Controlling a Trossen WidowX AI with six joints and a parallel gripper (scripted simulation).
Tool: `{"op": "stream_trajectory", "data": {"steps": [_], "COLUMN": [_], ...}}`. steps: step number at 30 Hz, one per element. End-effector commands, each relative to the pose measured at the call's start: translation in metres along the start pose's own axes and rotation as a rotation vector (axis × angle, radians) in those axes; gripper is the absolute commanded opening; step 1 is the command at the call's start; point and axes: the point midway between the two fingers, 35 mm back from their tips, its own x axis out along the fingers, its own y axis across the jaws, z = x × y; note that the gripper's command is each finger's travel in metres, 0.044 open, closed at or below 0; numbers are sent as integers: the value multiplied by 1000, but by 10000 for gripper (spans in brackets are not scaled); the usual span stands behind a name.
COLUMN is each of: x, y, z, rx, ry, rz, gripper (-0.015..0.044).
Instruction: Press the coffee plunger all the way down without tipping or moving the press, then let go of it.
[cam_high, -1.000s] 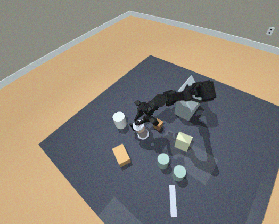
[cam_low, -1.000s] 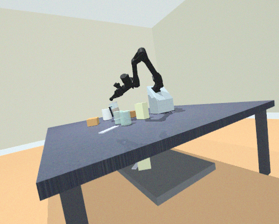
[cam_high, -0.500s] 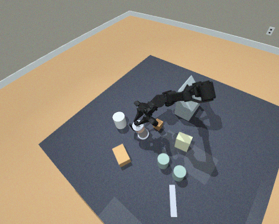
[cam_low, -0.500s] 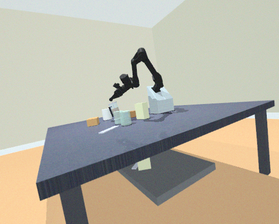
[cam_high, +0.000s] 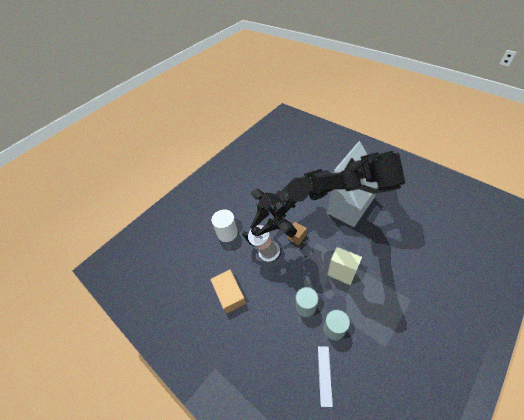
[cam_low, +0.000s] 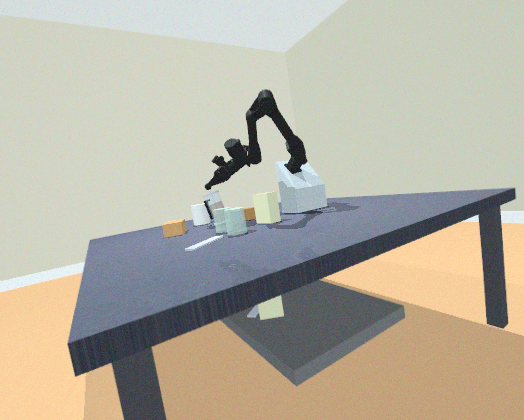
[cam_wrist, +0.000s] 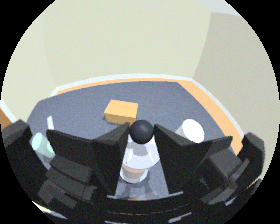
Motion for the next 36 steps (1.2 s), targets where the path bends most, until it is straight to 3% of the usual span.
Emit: {"op": "stream_trajectory", "data": {"steps": [1, 12, 20, 28, 36], "x": [0, 0, -14, -77, -78], "y": [0, 0, 0, 3, 2], "z": [0, 0, 12, 44, 43], "rx": [0, 0, -1, 3, 4], "ry": [1, 1, 7, 16, 16], "rz": [0, 0, -5, 0, 1], "gripper": [146, 435, 440, 440, 440]}}
